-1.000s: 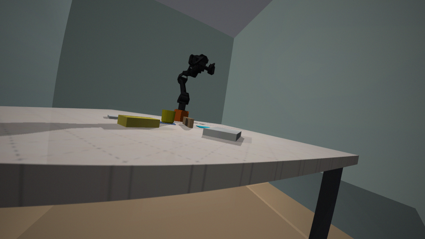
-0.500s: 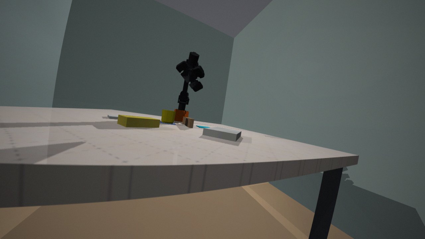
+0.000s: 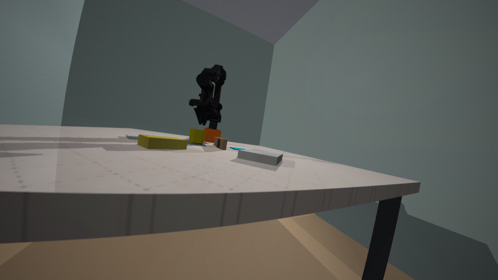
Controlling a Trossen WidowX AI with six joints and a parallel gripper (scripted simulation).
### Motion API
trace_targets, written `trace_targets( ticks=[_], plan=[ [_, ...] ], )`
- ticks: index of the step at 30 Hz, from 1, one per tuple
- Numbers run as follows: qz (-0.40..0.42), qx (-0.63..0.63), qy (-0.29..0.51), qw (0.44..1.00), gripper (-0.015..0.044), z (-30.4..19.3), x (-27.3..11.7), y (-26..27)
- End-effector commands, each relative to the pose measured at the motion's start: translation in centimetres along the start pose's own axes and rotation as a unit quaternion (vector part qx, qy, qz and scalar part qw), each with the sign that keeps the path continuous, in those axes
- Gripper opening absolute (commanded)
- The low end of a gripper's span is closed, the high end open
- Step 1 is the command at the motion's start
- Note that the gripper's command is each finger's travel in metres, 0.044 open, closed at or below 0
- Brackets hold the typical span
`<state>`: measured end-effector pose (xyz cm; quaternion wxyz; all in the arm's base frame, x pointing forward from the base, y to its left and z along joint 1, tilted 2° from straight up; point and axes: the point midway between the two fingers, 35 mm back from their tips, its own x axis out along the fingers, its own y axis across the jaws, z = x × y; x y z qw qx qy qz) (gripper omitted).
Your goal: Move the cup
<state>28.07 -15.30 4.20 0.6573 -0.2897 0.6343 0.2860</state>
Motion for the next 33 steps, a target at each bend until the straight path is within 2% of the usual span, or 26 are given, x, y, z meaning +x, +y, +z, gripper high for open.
trace_targets(
  ticks=[1, 33],
  plan=[
    [0.006, -0.009, 0.001, 1.0, 0.0167, -0.1, 0.0, -0.1],
    [0.006, -0.009, 0.001, 1.0, 0.0167, 0.0, 5.0, 0.0]
  ],
)
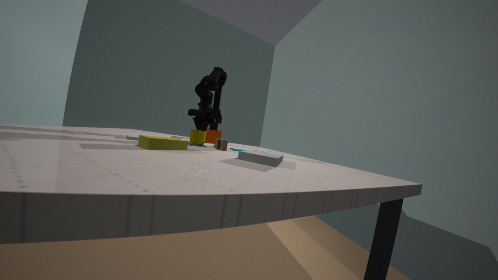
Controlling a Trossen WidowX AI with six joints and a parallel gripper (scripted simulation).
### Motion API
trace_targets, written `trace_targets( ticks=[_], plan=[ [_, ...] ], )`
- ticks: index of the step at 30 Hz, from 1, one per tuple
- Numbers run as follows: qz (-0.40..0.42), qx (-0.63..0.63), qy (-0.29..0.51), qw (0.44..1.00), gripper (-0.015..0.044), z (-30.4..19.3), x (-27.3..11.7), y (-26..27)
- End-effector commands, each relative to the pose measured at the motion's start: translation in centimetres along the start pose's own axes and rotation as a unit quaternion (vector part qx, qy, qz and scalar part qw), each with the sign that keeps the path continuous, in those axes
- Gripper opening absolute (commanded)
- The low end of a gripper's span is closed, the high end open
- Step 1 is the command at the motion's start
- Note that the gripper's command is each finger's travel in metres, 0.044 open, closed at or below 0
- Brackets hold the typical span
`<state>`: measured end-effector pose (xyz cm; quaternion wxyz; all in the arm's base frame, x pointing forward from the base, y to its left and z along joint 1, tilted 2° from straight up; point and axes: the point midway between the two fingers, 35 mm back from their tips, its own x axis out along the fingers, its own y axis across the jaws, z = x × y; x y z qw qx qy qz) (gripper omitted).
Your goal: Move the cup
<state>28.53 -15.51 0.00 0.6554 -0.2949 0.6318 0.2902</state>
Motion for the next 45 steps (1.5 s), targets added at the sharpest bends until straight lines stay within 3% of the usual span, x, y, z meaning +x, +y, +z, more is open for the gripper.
trace_targets(
  ticks=[1, 17, 41, 45],
  plan=[
    [0.007, -0.002, 0.001, 1.0, 0.0167, -0.1, 1.0, 0.4],
    [0.007, -0.002, 0.001, 1.0, 0.0167, -0.1, 2.0, 0.5],
    [0.004, -0.001, 0.001, 1.0, 0.0, -0.1, 1.8, 0.4],
    [0.005, -0.001, 0.001, 1.0, 0.0, 0.0, 1.1, 0.3]
  ],
)
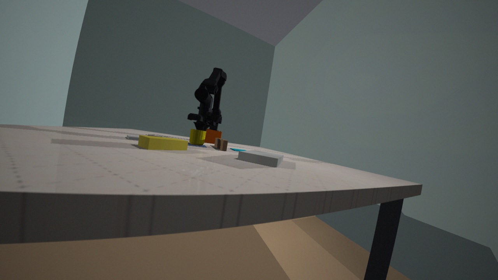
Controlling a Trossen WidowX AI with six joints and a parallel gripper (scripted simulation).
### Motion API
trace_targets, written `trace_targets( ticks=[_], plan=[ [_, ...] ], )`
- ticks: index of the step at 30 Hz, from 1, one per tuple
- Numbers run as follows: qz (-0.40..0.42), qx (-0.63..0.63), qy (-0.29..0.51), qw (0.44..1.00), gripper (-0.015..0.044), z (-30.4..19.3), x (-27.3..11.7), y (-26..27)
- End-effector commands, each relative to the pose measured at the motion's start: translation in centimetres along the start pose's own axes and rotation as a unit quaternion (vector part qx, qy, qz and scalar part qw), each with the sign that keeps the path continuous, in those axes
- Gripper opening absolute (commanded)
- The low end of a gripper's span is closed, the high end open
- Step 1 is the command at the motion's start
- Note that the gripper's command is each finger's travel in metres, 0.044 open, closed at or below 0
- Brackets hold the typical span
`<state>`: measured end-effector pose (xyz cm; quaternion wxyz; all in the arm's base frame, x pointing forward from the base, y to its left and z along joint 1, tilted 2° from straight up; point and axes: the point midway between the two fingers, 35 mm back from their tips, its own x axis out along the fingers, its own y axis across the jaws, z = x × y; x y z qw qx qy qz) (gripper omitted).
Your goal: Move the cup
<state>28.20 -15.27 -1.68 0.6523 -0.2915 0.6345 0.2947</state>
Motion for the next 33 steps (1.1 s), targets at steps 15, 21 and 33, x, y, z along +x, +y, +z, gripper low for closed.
trace_targets(
  ticks=[15, 21, 33],
  plan=[
    [0.0, -0.001, 0.0, 1.0, 0.0, 0.0, -6.9, -0.2],
    [-0.001, 0.002, 0.0, 1.0, 0.0, 0.0, -6.7, -0.2],
    [-0.001, 0.002, 0.0, 1.0, 0.0, 0.0, -6.7, -0.2]
  ],
)
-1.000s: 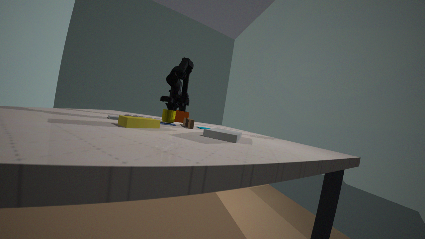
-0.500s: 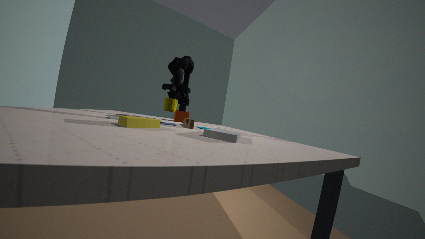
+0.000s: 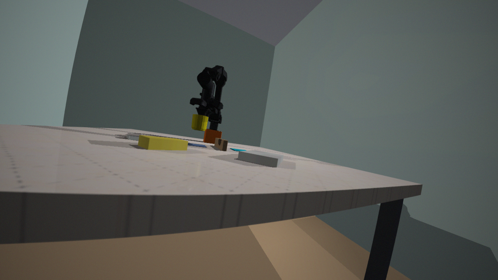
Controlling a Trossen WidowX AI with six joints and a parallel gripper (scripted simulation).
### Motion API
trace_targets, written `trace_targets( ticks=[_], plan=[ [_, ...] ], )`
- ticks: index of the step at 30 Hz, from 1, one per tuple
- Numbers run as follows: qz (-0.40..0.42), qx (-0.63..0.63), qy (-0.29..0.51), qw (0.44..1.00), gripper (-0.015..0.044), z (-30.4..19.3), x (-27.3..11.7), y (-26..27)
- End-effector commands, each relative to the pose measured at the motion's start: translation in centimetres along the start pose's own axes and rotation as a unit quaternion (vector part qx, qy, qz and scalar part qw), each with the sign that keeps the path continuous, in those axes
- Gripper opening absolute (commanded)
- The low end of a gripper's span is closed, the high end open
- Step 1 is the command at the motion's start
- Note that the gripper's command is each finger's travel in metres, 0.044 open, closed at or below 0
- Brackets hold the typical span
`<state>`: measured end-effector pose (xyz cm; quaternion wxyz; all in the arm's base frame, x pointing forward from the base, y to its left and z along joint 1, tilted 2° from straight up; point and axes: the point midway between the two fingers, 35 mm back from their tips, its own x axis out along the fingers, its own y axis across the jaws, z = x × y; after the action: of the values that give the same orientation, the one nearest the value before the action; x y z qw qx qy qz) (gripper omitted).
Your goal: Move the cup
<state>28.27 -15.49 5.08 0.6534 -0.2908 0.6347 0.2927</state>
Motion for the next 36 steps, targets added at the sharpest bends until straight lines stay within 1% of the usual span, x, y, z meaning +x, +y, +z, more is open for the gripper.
trace_targets(
  ticks=[1, 36],
  plan=[
    [0.0, 0.0, 0.0, 1.0, 0.0, 0.0, 0.1, 0.0],
    [0.002, -0.003, -0.003, 1.0, 0.0, 6.8, -0.3, 3.7]
  ],
)
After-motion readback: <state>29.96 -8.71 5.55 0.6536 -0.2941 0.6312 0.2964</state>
